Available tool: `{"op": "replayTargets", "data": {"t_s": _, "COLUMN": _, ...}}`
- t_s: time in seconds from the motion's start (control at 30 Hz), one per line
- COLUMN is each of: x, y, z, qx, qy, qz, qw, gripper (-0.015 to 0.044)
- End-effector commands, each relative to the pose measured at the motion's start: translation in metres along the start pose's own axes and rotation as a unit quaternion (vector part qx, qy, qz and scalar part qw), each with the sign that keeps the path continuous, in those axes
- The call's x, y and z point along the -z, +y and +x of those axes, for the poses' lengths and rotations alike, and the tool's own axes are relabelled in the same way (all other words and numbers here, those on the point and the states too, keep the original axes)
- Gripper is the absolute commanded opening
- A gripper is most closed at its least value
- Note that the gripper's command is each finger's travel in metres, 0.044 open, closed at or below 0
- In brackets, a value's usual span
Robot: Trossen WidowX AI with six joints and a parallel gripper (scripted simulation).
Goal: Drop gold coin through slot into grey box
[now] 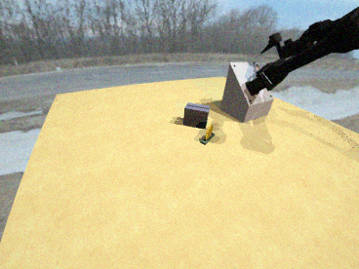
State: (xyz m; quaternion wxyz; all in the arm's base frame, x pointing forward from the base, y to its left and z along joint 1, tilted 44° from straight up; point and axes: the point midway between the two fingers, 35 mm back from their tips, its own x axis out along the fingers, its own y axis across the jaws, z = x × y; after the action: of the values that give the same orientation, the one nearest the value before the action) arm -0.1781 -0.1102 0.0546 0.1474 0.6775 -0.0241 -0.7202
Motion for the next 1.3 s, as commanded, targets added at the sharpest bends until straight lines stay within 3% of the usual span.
{"op": "replayTargets", "data": {"t_s": 0.0, "x": 0.001, "y": 0.002, "z": 0.000, "qx": -0.001, "qy": 0.002, "qz": -0.006, "qw": 1.000, "gripper": 0.0374}}
{"op": "replayTargets", "data": {"t_s": 0.27, "x": 0.042, "y": 0.078, "z": 0.012, "qx": -0.045, "qy": 0.076, "qz": -0.249, "qw": 0.965, "gripper": 0.0164}}
{"op": "replayTargets", "data": {"t_s": 0.47, "x": 0.097, "y": 0.125, "z": 0.016, "qx": -0.078, "qy": 0.136, "qz": -0.431, "qw": 0.889, "gripper": 0.0161}}
{"op": "replayTargets", "data": {"t_s": 0.8, "x": 0.211, "y": 0.160, "z": 0.009, "qx": -0.128, "qy": 0.227, "qz": -0.659, "qw": 0.706, "gripper": 0.0161}}
{"op": "replayTargets", "data": {"t_s": 1.27, "x": 0.372, "y": 0.115, "z": -0.018, "qx": -0.160, "qy": 0.344, "qz": -0.860, "qw": 0.340, "gripper": 0.0161}}
